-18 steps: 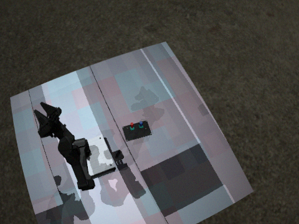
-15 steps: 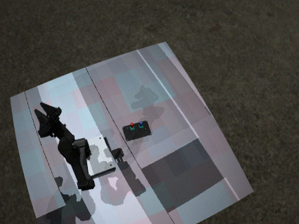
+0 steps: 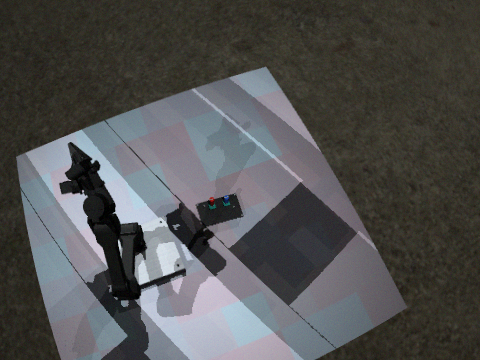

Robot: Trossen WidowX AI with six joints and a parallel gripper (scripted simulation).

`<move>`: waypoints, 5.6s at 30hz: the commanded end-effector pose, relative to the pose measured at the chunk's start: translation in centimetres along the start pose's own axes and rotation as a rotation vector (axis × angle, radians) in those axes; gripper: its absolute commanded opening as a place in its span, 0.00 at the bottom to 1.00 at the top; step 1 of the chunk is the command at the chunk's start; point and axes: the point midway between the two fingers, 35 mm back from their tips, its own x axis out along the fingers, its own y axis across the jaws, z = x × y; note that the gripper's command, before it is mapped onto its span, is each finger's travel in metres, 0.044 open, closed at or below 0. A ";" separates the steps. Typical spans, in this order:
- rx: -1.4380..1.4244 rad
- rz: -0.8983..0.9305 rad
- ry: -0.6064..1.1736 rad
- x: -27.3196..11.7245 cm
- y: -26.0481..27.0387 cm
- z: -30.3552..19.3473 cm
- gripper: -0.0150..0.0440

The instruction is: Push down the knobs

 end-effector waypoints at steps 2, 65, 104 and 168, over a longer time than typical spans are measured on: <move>0.082 0.070 0.066 1.3 1.6 -1.6 0.25; 1.267 0.392 1.596 -8.2 28.0 -27.8 0.25; 1.688 -0.181 2.809 -28.7 35.9 -28.9 0.25; 1.689 -0.280 2.947 -32.9 40.3 -27.5 0.25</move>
